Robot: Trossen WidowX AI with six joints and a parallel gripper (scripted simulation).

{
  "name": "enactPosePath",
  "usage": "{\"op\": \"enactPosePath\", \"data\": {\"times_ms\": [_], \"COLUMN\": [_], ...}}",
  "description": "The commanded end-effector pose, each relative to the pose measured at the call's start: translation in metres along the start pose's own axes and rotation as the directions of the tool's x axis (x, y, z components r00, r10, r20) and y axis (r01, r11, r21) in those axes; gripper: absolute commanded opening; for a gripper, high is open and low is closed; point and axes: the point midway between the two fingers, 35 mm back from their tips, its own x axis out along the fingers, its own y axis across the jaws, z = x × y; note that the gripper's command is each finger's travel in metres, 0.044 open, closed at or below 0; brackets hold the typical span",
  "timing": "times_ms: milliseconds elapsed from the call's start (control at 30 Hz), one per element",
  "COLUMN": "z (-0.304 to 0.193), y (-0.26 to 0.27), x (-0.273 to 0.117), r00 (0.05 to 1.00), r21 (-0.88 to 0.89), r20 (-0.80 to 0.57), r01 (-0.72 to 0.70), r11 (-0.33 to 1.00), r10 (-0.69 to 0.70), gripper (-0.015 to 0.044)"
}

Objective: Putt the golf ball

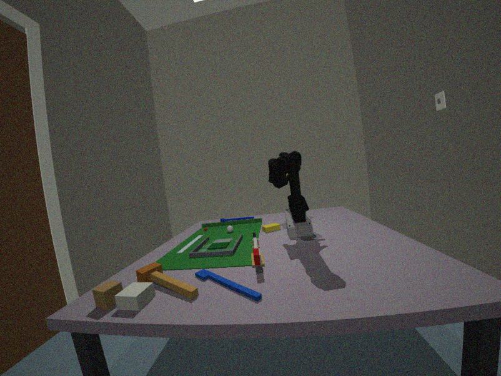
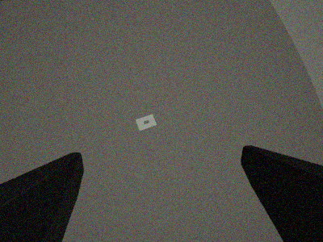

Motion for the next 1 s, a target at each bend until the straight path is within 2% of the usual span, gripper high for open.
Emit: {"op": "enactPosePath", "data": {"times_ms": [0, 100, 200, 367, 433, 700, 967], "z": [0.002, 0.035, 0.074, 0.128, 0.139, 0.16, 0.144], "y": [-0.001, -0.012, -0.021, -0.02, -0.016, 0.009, 0.046], "x": [-0.001, -0.016, -0.044, -0.106, -0.125, -0.207, -0.285], "r00": [1.0, 0.982, 0.913, 0.699, 0.626, 0.301, -0.018], "r21": [-0.006, -0.088, -0.172, -0.258, -0.271, -0.288, -0.273], "r20": [0.012, 0.178, 0.394, 0.71, 0.778, 0.944, 0.921], "r01": [0.005, 0.083, 0.189, 0.364, 0.408, 0.563, 0.68], "r11": [1.0, 0.993, 0.967, 0.895, 0.872, 0.774, 0.68], "r10": [-0.005, -0.066, -0.108, -0.079, -0.051, 0.133, 0.388], "gripper": [0.0426, 0.044, 0.044, 0.044, 0.044, 0.044, 0.044]}}
